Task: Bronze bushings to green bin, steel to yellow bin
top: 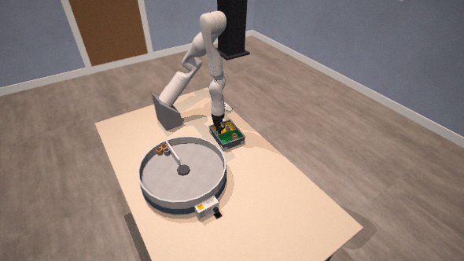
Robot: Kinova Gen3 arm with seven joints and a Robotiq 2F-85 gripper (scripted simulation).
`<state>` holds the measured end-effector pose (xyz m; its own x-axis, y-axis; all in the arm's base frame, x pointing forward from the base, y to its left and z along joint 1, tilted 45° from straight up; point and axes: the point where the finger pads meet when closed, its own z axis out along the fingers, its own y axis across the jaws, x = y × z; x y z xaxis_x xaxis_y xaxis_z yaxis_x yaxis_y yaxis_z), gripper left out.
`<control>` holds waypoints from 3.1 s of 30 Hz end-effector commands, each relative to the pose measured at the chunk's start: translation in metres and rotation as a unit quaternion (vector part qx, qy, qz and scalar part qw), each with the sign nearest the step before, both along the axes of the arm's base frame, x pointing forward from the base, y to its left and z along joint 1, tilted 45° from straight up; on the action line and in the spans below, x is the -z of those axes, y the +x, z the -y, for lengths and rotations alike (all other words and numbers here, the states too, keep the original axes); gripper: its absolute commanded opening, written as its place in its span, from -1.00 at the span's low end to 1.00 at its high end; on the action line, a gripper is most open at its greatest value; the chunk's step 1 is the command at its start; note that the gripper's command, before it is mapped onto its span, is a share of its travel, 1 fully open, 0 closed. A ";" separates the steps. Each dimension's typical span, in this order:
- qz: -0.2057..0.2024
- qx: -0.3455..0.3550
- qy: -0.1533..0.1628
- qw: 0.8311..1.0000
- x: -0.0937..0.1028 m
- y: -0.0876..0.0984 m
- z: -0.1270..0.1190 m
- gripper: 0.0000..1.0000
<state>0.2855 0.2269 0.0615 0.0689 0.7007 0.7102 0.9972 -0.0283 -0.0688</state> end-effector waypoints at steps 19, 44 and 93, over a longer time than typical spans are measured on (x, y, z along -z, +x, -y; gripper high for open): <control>-0.001 0.001 -0.001 1.000 -0.004 0.001 0.006 -0.69; -0.001 0.001 -0.001 1.000 -0.009 0.001 0.010 -0.69; -0.001 0.001 -0.001 1.000 -0.017 0.001 0.018 -0.69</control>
